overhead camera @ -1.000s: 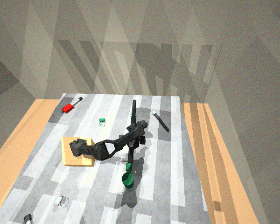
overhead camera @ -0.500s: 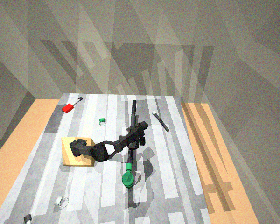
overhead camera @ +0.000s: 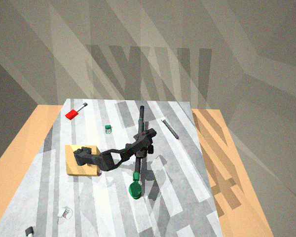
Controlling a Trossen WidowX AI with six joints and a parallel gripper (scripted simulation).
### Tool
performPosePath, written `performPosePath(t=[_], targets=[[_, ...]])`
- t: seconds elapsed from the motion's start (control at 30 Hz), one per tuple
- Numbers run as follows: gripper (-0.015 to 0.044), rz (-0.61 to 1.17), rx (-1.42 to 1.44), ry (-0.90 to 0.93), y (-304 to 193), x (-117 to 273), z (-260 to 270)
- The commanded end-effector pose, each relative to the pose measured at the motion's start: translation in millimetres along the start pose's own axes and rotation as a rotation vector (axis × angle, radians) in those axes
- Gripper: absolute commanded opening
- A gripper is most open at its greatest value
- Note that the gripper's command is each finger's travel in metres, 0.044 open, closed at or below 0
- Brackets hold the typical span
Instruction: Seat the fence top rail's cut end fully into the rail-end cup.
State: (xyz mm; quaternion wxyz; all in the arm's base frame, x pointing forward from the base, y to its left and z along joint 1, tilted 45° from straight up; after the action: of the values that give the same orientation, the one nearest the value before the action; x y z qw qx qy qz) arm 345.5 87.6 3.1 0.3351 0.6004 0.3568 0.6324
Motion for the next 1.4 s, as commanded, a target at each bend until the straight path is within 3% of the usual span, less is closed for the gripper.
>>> performPosePath(t=[0.0,1.37], targets=[[0.0,-0.015,0.001,0.008,7.5,1.0,1.5],[0.0,-0.007,-0.001,0.0,1.9,1.5,-0.1]])
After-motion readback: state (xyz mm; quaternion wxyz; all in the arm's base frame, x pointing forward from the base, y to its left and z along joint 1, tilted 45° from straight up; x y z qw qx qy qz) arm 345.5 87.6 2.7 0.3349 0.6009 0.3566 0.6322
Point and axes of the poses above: the point midway between the two fingers, 35 mm back from their tips, its own x axis back along the fingers, its own z axis across the jaws, y = z × x, the point moved 5 cm from there along x, back along the fingers, and after that the axes turned 5 degrees about -x, right-handed, at the moved point
